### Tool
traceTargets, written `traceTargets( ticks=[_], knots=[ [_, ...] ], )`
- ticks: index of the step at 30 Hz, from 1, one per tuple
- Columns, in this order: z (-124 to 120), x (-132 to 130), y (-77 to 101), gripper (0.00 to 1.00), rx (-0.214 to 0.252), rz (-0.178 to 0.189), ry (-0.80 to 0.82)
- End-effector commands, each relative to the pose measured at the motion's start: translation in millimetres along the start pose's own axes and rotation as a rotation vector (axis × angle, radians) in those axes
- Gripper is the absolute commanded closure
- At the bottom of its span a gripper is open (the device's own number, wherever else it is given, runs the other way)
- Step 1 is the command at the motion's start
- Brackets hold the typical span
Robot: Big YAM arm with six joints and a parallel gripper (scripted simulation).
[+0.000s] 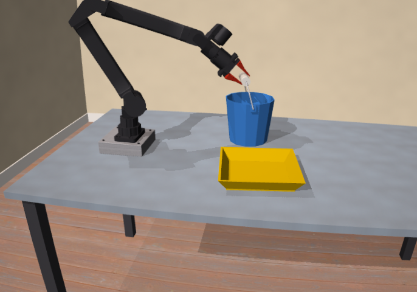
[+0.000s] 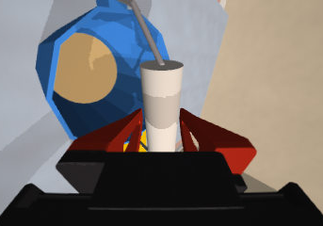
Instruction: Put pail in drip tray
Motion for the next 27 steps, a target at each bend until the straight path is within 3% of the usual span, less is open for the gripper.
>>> traceTargets(
  ticks=[1,18,19,27],
  knots=[
    [3.7,-24.2,6.6,0.6,-0.012,-0.048,-0.018],
    [3.7,-24.2,6.6,0.6,-0.012,-0.048,-0.018],
    [3.6,-40.2,5.4,0.6,-0.01,-0.068,-0.02],
    [4.8,-48.2,0.4,0.6,-0.013,-0.076,-0.021]
  ],
)
Point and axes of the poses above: the point where the finger pads meet when closed, its own y axis back along the fingers, its own x axis across the jaws, z = x × y, the point moved 5 cm from there along y, back along the fingers, and after that the axes turned 8 degrees about -y, right-handed, at the moved point
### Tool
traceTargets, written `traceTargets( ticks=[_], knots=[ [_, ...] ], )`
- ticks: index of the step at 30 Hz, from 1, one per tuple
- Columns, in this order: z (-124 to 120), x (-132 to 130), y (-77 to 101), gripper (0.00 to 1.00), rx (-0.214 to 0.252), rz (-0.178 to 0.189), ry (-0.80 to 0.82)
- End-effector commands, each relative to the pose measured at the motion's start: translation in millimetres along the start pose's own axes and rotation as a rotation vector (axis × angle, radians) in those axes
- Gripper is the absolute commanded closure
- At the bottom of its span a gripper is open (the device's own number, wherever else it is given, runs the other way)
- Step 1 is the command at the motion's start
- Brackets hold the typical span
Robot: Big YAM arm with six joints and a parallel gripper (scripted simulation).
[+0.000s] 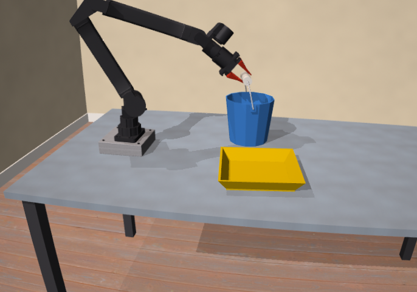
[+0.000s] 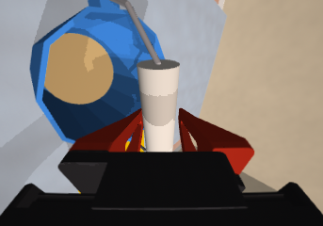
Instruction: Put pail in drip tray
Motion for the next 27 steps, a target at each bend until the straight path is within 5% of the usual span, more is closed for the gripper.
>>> traceTargets(
  ticks=[1,27],
  knots=[
    [4.1,-42.3,1.4,0.6,-0.01,-0.072,-0.021],
    [5.1,-54.7,-14.5,0.6,-0.008,-0.067,-0.02]
  ],
)
Point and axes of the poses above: the point where the finger pads meet when closed, its own y axis back along the fingers, its own x axis across the jaws, z = x × y, the point moved 5 cm from there along y, back along the fingers, and after that the axes turned 8 degrees about -y, right-handed, at the moved point
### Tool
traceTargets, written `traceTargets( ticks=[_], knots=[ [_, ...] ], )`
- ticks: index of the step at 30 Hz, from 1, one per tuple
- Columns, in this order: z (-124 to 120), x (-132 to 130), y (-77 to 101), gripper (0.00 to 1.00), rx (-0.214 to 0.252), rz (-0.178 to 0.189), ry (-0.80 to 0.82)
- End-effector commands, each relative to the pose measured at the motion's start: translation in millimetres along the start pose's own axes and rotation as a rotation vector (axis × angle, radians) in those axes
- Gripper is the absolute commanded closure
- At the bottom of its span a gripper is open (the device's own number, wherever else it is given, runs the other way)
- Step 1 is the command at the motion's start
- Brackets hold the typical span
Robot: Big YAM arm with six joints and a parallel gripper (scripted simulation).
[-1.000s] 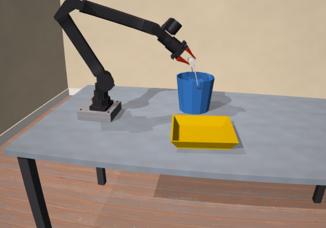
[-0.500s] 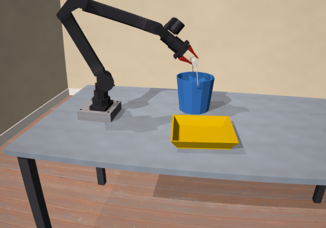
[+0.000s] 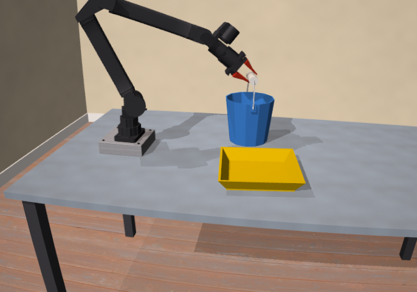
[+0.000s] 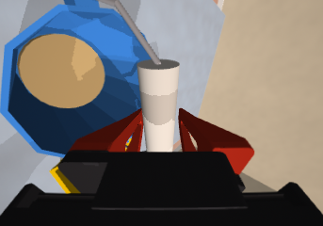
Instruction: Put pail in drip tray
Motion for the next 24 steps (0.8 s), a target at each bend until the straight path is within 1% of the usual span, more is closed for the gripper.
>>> traceTargets(
  ticks=[1,3,11,12,13,15,17,23,24],
  knots=[
    [2.9,-39.0,1.4,0.6,-0.007,-0.064,-0.02],
    [3.6,-42.0,-0.2,0.6,-0.011,-0.074,-0.019],
    [3.6,-44.3,-5.5,0.6,-0.009,-0.07,-0.019],
    [2.0,-37.6,-8.2,0.6,-0.004,-0.054,-0.018],
    [3.7,-45.3,-7.3,0.6,-0.009,-0.069,-0.019],
    [3.2,-43.3,-7.9,0.6,-0.007,-0.064,-0.019],
    [1.5,-36.2,-9.8,0.6,-0.003,-0.05,-0.017],
    [1.5,-35.9,-9.8,0.6,-0.003,-0.049,-0.017],
    [4.0,-29.0,-5.8,0.77,-0.009,-0.043,-0.016]
  ],
)
Point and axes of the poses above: the point where the finger pads meet when closed, its own y axis back along the fingers, its own x axis across the jaws, z = x × y, the point moved 5 cm from there along y, back along the fingers, and after that the axes turned 8 degrees about -y, right-handed, at the moved point
